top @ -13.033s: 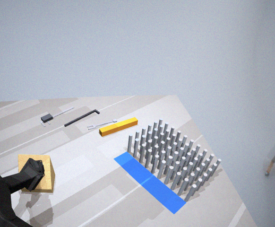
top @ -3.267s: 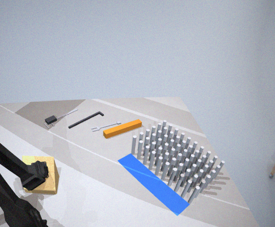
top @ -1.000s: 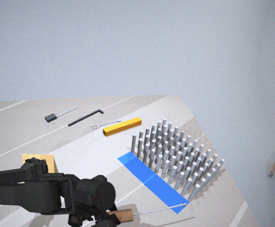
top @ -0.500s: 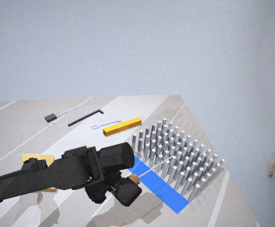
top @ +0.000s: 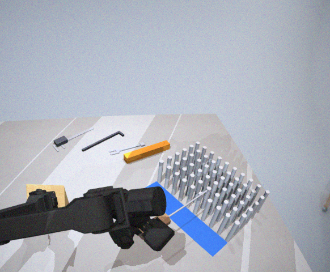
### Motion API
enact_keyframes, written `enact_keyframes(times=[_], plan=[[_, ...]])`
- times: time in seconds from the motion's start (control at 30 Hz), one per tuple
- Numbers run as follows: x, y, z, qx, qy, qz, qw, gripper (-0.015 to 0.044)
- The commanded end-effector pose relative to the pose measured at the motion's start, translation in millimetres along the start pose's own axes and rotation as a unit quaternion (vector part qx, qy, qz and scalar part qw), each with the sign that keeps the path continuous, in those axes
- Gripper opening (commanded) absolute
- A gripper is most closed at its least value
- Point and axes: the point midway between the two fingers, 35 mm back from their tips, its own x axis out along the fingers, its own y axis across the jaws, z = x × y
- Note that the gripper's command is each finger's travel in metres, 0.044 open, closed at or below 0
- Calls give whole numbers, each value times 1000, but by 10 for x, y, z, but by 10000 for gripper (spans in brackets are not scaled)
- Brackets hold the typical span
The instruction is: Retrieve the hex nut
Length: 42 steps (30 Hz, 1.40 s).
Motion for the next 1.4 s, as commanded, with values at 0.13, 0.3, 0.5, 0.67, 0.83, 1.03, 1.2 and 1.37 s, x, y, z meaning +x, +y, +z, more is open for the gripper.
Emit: enact_keyframes(times=[0.13,0.3,0.5,0.67,0.83,1.03,1.2,1.37], plan=[[415,-67,230,-3,2,-5,1000,0],[626,-98,401,-3,3,-2,1000,0],[849,-153,632,-5,3,4,1000,0],[925,-188,730,-8,3,7,1000,0],[926,-184,718,-8,3,8,1000,0],[946,-184,691,-8,3,8,1000,0],[963,-183,667,-7,3,8,1000,0],[980,-180,644,-7,3,8,1000,0]])
